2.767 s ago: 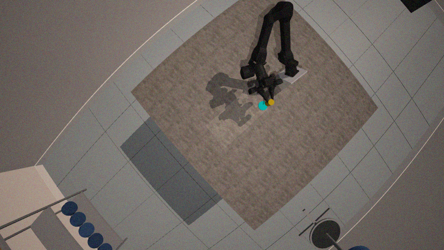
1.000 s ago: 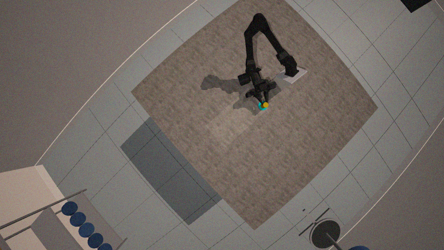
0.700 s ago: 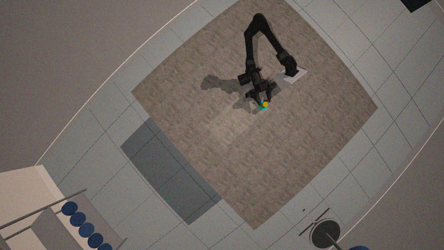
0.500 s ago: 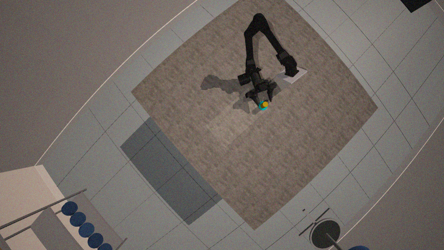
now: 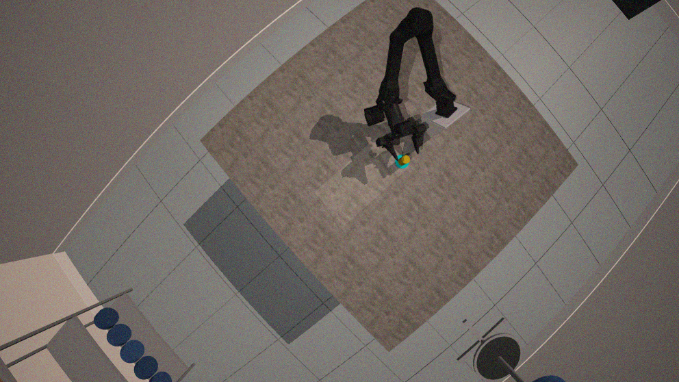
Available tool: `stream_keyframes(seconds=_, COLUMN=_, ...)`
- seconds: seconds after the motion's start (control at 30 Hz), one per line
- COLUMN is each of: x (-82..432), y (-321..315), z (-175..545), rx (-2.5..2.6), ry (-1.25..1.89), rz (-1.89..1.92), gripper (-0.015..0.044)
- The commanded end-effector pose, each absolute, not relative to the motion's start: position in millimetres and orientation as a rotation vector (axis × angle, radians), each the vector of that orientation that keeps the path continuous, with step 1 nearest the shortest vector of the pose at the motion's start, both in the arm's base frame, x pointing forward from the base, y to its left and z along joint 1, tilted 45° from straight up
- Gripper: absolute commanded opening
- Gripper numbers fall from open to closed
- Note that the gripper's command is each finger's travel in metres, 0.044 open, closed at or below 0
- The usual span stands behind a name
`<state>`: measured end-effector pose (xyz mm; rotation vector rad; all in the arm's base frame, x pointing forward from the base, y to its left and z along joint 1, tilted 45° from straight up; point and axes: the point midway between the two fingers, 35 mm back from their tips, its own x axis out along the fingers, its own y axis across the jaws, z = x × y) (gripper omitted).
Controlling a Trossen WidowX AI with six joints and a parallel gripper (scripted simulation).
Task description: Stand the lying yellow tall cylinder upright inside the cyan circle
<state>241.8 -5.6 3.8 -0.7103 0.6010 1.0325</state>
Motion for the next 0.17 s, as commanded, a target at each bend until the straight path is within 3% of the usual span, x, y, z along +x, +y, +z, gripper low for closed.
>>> stream_keyframes(seconds=0.0, x=237.9, y=9.2, z=13.2, rx=-0.701, ry=0.605, rz=1.035, gripper=0.0400)
stream_keyframes(seconds=0.13, x=237.3, y=15.5, z=17.1, rx=-0.695, ry=0.615, rz=1.038, gripper=0.0400)
